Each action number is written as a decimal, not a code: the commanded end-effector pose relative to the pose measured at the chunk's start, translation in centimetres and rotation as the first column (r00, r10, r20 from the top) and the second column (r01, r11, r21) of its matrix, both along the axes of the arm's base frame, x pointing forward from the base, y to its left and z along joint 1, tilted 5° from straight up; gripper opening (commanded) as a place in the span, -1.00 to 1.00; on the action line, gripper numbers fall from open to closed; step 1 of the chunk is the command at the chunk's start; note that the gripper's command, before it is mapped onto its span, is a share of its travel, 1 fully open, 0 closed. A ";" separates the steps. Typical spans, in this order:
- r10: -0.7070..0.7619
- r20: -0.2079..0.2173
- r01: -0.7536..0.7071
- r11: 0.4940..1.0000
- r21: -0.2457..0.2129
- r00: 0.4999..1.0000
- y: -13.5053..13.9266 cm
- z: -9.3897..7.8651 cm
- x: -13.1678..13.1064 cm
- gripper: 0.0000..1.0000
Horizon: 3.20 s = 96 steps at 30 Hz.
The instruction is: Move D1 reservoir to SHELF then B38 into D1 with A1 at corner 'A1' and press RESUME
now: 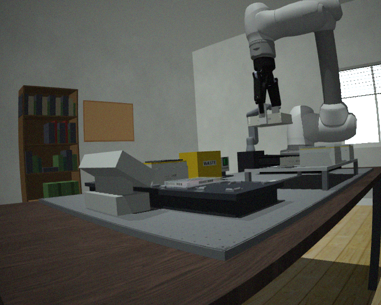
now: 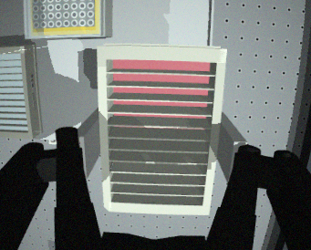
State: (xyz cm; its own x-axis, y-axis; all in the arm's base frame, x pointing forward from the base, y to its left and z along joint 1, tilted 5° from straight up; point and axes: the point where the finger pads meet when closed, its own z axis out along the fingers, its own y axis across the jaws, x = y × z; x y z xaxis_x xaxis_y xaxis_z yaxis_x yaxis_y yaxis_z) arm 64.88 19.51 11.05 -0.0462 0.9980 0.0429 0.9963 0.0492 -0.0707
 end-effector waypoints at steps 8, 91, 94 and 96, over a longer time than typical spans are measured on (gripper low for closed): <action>0.000 0.000 0.000 1.000 0.000 1.000 0.1 -1.6 -0.1 -1.00; 0.000 0.000 0.000 1.000 0.000 1.000 0.5 -13.3 -1.0 -1.00; 0.000 0.000 0.000 1.000 0.000 1.000 0.5 -13.3 -1.0 -1.00; 0.000 0.000 0.000 1.000 0.000 1.000 0.5 -13.3 -1.0 -1.00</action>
